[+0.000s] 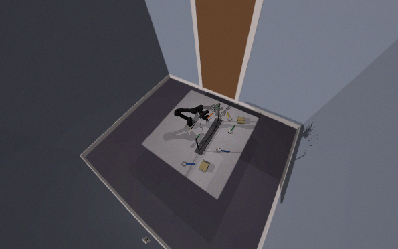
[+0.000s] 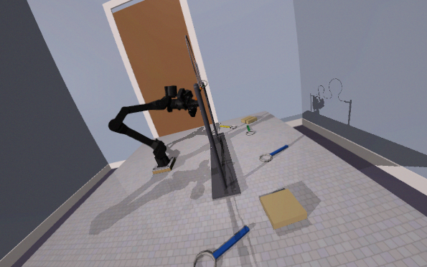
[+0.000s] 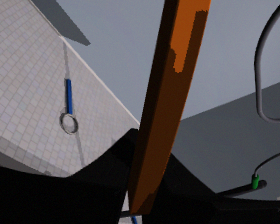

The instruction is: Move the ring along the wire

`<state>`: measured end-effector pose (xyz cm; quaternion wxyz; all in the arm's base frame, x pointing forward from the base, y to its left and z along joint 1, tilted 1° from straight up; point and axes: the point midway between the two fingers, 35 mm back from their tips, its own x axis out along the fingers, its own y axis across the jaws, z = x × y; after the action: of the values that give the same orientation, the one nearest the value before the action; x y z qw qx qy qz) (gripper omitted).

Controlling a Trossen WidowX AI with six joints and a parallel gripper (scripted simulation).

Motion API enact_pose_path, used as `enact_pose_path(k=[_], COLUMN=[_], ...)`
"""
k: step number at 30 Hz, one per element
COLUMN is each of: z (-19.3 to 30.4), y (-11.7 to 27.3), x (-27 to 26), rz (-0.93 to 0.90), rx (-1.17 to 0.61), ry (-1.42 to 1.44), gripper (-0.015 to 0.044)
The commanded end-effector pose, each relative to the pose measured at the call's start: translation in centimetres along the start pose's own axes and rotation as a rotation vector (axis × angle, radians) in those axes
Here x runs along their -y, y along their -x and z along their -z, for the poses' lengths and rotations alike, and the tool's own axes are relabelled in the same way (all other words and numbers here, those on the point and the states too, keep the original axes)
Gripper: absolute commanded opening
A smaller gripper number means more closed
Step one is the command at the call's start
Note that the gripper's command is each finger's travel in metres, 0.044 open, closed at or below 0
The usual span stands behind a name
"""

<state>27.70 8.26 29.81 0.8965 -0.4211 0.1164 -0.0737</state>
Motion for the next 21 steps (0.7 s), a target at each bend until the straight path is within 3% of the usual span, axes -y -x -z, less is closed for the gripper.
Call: enact_pose_path(k=[1, 21], z=[0.0, -2.3], y=[0.2, 2.2], x=[-1.6, -8.9], rz=[-0.034, -0.219], rx=[-0.013, -0.067], ry=[-0.083, -0.507], gripper=[-0.0150, -0.0150])
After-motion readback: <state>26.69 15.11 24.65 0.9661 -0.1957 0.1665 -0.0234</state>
